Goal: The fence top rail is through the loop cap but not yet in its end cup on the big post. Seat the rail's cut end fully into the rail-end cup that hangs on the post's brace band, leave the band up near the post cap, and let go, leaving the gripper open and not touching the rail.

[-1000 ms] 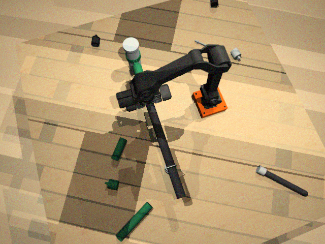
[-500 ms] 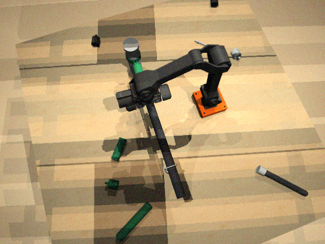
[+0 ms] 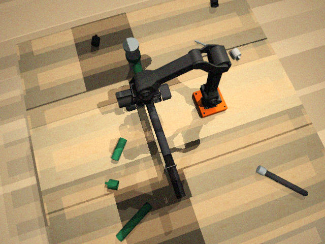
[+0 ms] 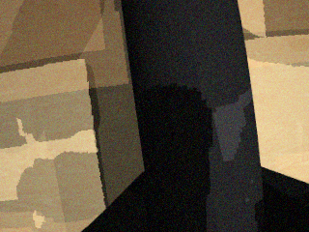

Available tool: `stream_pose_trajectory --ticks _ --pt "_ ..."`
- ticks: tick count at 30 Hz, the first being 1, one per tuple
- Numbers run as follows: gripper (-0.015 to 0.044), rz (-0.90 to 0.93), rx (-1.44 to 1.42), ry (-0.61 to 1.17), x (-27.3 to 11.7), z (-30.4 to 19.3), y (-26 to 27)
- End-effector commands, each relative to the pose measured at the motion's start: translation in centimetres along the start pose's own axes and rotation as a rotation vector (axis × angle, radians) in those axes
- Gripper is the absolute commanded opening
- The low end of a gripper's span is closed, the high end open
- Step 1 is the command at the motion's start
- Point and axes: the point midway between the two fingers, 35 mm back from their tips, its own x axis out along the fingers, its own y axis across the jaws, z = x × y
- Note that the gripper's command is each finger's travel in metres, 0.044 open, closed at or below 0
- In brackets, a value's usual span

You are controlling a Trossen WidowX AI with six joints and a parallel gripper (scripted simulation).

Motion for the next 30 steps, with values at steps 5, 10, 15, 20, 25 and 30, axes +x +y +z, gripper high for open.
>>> stream_pose_trajectory --ticks 5,10,15,20,25,30 --pt "0.0 0.001 0.0 -0.002 0.1 0.6 0.1" --pt "0.0 0.001 0.0 -0.002 0.1 1.0 0.1" --pt "0.0 0.001 0.0 -0.002 0.1 1.5 0.2" --pt "0.0 0.001 0.0 -0.003 0.1 1.9 0.2" --pt "0.0 0.001 0.0 -0.003 0.1 2.3 0.3" --pt "0.0 0.001 0.0 -0.004 0.1 2.8 0.4"
